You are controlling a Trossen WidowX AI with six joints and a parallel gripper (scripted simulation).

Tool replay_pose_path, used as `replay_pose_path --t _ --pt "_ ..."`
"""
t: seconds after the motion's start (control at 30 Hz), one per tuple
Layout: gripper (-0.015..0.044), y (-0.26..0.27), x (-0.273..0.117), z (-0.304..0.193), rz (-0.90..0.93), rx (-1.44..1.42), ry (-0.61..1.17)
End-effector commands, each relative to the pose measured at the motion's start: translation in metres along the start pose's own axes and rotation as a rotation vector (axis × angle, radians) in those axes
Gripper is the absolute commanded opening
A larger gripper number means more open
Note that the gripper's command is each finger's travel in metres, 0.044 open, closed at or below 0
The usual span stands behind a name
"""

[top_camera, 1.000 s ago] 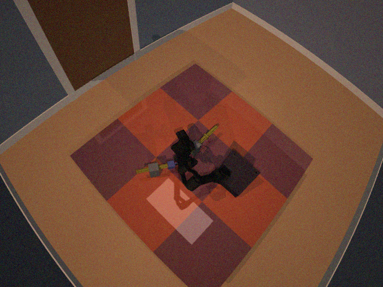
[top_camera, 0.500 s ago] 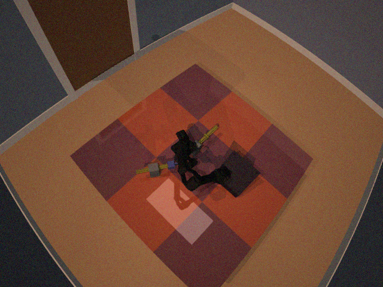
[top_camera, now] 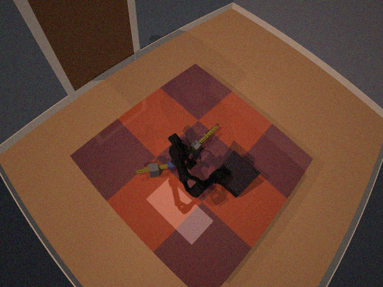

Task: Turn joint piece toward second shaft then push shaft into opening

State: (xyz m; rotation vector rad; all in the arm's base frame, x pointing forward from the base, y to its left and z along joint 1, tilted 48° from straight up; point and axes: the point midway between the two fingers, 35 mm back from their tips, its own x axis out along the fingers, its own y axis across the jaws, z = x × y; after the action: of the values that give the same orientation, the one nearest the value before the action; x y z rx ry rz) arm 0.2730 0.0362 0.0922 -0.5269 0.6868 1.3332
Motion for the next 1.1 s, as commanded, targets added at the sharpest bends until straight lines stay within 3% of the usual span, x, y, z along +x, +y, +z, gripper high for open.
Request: replay_pose_path --t 0.0,0.47,1.07 --pt "0.0440 -0.001 -0.014 0.002 -0.031 0.007 0.131" --pt "0.0440 -0.002 -0.018 0.002 -0.037 0.026 0.143" --pt "0.0440 -0.002 -0.117 -0.008 -0.148 0.626 0.076"
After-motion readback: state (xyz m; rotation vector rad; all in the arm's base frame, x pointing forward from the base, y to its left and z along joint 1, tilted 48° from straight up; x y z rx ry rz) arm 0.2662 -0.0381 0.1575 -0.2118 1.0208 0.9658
